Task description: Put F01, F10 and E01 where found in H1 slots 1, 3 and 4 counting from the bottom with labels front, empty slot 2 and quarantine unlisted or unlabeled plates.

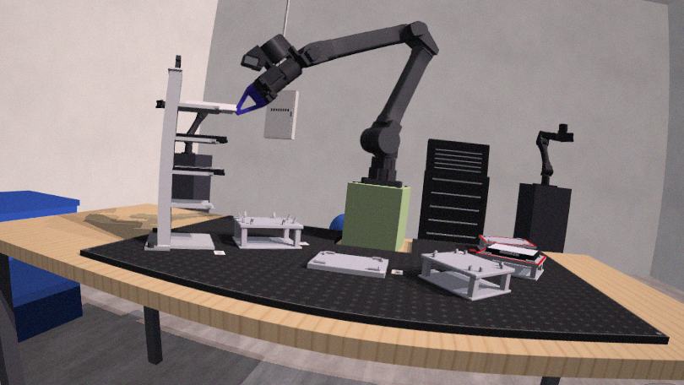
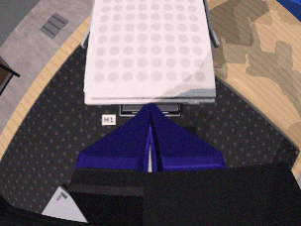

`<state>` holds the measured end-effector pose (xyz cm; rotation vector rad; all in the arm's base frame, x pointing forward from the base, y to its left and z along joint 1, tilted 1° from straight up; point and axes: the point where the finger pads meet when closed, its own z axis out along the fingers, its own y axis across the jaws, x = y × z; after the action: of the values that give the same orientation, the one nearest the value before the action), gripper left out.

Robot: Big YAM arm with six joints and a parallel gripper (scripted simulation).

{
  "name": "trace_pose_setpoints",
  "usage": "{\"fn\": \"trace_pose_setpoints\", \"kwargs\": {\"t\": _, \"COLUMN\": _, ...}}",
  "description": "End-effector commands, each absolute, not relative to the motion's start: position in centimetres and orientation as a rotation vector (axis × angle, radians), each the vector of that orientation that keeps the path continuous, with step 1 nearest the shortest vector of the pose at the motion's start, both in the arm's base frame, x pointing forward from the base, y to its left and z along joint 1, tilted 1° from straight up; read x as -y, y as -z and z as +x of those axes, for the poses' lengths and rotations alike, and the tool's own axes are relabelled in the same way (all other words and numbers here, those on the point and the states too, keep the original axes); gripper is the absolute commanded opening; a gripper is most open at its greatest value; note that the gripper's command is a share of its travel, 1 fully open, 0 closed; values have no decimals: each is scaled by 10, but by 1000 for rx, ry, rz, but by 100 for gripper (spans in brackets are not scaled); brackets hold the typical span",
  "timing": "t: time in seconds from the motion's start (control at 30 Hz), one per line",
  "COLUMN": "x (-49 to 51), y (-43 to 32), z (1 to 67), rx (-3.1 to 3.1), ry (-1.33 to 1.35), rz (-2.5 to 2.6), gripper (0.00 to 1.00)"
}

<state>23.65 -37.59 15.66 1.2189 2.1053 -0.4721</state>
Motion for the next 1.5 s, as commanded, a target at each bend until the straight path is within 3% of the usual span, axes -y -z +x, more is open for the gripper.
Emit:
{"fn": "trace_pose_setpoints", "kwargs": {"t": 0.0, "x": 407, "y": -199, "z": 251, "rx": -2026, "ry": 523, "rz": 1169, "gripper": 0}}
{"fn": "trace_pose_setpoints", "kwargs": {"t": 1.47, "x": 422, "y": -198, "z": 259, "rx": -2025, "ry": 524, "rz": 1171, "gripper": 0}}
